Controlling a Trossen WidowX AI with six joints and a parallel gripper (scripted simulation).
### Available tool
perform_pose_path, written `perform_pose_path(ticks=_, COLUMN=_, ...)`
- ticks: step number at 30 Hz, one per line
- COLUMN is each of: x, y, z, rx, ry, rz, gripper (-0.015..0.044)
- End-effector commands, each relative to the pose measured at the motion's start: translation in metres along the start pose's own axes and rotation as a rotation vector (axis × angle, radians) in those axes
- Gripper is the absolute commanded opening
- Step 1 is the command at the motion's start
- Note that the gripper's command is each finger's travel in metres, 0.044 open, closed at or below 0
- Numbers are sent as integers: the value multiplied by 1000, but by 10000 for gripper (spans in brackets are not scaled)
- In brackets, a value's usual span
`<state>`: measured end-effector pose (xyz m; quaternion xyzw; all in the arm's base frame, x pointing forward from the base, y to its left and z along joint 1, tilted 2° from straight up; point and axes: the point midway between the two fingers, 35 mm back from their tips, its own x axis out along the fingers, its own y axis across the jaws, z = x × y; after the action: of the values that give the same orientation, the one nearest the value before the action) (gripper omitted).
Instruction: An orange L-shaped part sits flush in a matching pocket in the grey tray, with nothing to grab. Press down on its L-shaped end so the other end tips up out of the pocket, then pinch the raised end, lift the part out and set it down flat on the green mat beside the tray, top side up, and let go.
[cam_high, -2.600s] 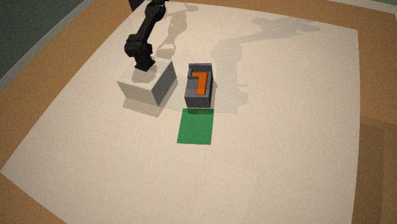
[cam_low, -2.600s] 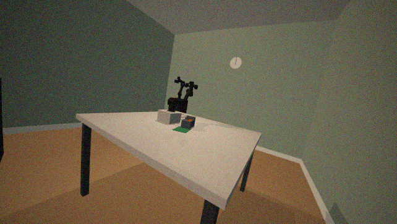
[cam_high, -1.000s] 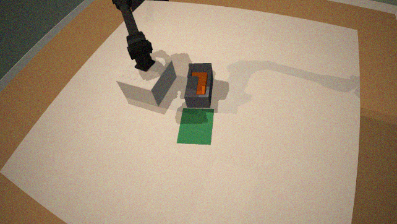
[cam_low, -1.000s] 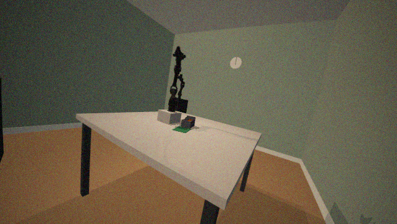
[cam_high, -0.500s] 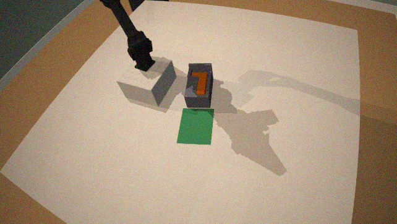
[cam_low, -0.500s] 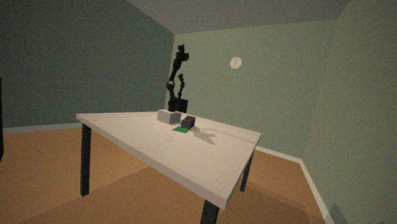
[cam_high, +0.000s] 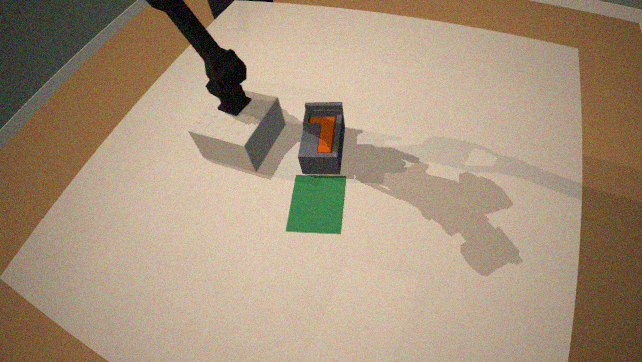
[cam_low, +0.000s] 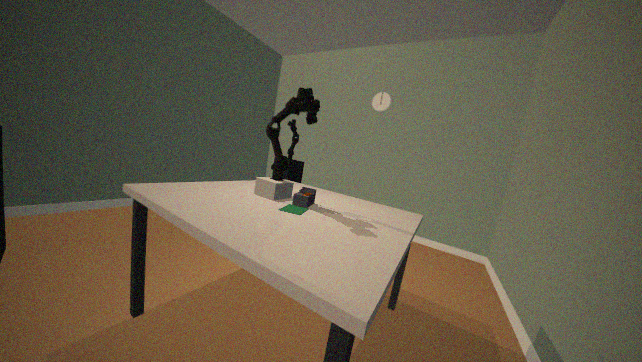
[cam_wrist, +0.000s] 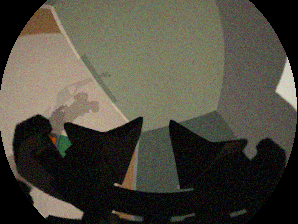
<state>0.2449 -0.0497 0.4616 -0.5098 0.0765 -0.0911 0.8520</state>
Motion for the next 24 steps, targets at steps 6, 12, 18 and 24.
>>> perform_pose_path(ticks=6, x=48, y=151, z=-6, rx=254, ry=124, rz=510, gripper=180)
perform_pose_path(ticks=12, x=37, y=251, z=-15, rx=368, ry=323, rz=811, gripper=180)
perform_pose_path(ticks=18, x=-6, y=341, z=-35, rx=413, ry=638, rz=1061, gripper=180)
perform_pose_path(ticks=24, x=-56, y=393, z=-60, rx=378, ry=952, rz=1173, gripper=180)
